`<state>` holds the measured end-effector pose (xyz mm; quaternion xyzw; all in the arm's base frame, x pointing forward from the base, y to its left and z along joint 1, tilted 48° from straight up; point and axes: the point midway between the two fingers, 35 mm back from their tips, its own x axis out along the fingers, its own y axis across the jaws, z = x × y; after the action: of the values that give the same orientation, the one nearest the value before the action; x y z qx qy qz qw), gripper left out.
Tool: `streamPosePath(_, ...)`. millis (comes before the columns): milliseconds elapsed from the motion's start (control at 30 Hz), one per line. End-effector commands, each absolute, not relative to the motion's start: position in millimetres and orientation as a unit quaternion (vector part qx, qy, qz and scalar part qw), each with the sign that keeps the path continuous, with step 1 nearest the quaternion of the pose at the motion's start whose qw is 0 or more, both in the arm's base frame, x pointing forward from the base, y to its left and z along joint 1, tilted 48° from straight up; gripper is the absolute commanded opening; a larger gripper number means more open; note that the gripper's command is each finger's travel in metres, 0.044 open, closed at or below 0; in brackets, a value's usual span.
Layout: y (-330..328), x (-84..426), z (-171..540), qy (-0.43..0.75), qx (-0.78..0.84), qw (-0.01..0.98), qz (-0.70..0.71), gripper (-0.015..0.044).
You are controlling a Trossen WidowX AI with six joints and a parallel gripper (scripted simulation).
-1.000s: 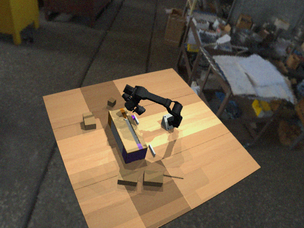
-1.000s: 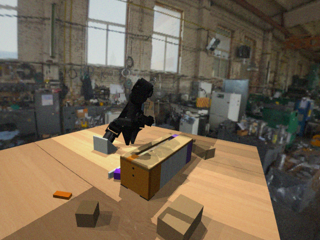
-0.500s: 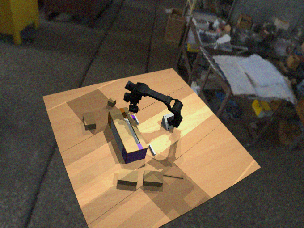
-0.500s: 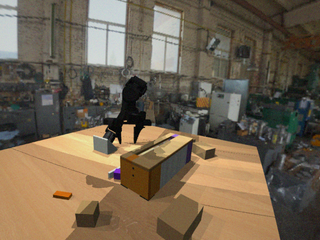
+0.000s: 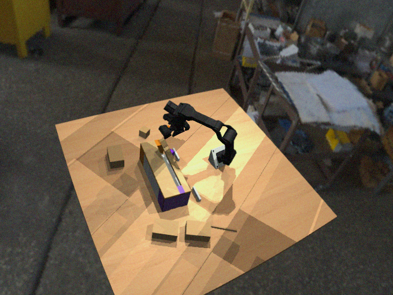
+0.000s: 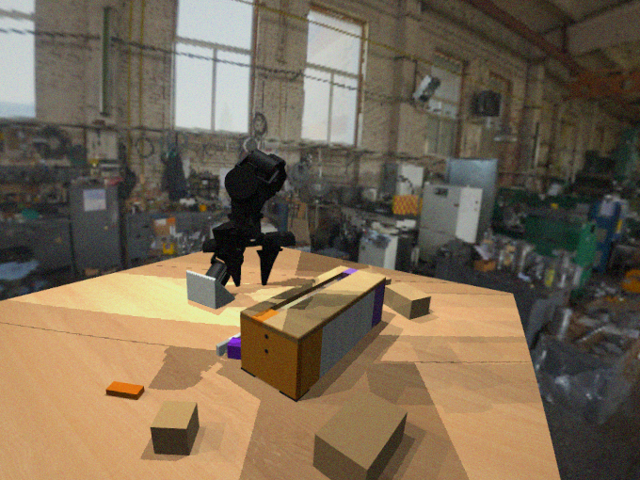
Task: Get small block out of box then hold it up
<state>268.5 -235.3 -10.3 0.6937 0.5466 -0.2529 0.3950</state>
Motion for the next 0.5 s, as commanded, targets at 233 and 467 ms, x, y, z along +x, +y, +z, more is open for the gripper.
streamPosePath(233,-236.3,248.2,-23.6,0.278,0.820,-0.156,-0.475,0.0285)
streamPosePath(467,-239.1,244.3,-24.8,0.176,0.780,-0.325,-0.505,0.0285)
